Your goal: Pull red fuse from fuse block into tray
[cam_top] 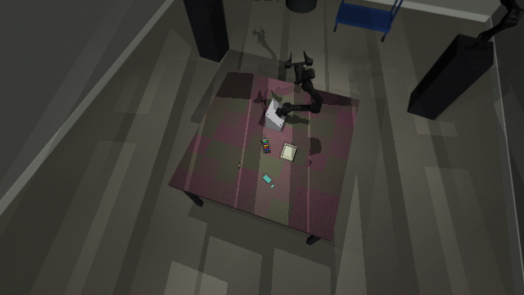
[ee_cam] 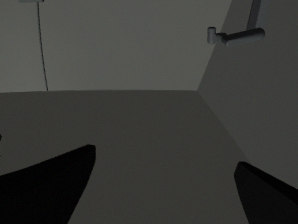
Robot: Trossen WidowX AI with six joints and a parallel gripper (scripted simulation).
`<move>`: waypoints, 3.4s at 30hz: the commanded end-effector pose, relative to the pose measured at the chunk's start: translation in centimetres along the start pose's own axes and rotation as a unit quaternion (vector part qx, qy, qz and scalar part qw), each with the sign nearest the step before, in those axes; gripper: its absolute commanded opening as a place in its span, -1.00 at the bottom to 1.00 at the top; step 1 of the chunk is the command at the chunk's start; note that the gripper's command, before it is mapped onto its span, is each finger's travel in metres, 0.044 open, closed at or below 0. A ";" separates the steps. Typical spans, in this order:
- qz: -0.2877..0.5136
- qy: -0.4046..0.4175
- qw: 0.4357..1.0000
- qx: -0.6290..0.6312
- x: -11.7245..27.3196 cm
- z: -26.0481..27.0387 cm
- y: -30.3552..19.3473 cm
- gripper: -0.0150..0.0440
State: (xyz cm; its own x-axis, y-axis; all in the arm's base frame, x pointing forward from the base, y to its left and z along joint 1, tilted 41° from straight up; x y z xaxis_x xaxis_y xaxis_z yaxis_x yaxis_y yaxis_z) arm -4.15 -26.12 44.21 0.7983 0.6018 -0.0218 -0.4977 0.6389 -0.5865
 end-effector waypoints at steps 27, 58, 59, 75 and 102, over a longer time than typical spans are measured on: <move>0.460 -0.321 0.636 0.531 15.5 -24.4 -5.0 -0.27; 0.742 -0.377 -0.384 0.399 43.8 -32.9 19.8 -0.27; 0.741 -0.378 -0.388 0.396 43.9 -32.9 20.0 -0.27; 0.741 -0.378 -0.389 0.396 44.0 -32.2 21.0 -0.27; 0.741 -0.378 -0.389 0.395 45.0 -33.0 23.1 -0.27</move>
State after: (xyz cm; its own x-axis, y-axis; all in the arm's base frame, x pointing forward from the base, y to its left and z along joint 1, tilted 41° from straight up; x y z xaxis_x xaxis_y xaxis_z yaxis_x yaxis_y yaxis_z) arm 31.70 -0.26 3.23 0.0256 -0.6475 0.7616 0.7258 -0.5118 -0.4596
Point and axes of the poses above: the point midway between the two fingers, 35 mm back from their tips, its own x axis back along the fingers, its own z axis across the jaws, y = z × x, the point moved 7 cm from there along x, back along the fingers, and after that the axes turned 11 degrees about x, right-handed, at the moved point
